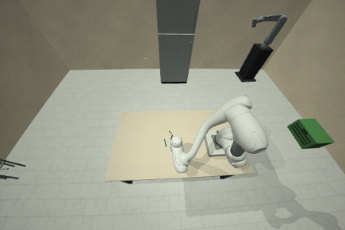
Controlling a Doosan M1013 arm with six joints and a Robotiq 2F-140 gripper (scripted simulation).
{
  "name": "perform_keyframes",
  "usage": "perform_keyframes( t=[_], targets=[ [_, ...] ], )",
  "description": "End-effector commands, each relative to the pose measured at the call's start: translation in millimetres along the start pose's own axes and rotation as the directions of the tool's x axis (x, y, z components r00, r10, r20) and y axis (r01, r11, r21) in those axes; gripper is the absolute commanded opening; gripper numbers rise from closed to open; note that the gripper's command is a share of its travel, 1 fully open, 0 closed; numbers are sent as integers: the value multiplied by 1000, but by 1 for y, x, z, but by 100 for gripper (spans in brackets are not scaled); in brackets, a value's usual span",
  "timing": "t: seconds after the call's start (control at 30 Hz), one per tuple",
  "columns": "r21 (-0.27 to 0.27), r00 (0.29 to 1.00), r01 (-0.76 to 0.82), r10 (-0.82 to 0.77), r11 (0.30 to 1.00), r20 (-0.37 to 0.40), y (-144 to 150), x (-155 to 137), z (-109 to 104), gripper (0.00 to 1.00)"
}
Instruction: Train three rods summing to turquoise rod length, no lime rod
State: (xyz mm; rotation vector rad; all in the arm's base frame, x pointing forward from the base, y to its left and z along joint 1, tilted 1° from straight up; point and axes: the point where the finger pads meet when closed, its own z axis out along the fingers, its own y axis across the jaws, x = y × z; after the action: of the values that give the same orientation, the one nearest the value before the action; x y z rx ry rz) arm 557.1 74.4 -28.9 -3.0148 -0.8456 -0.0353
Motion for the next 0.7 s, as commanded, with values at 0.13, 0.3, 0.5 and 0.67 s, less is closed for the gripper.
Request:
perform_keyframes(
  t=[0.13,0.3,0.5,0.67],
  targets=[
    [3,1000,0,0,1000,4,-4,-3,3,15],
    [3,1000,0,0,1000,4,-4,-3,3,3],
    [3,1000,0,0,1000,4,-4,-3,3,3],
    [3,1000,0,0,1000,4,-4,-3,3,3]
  ],
)
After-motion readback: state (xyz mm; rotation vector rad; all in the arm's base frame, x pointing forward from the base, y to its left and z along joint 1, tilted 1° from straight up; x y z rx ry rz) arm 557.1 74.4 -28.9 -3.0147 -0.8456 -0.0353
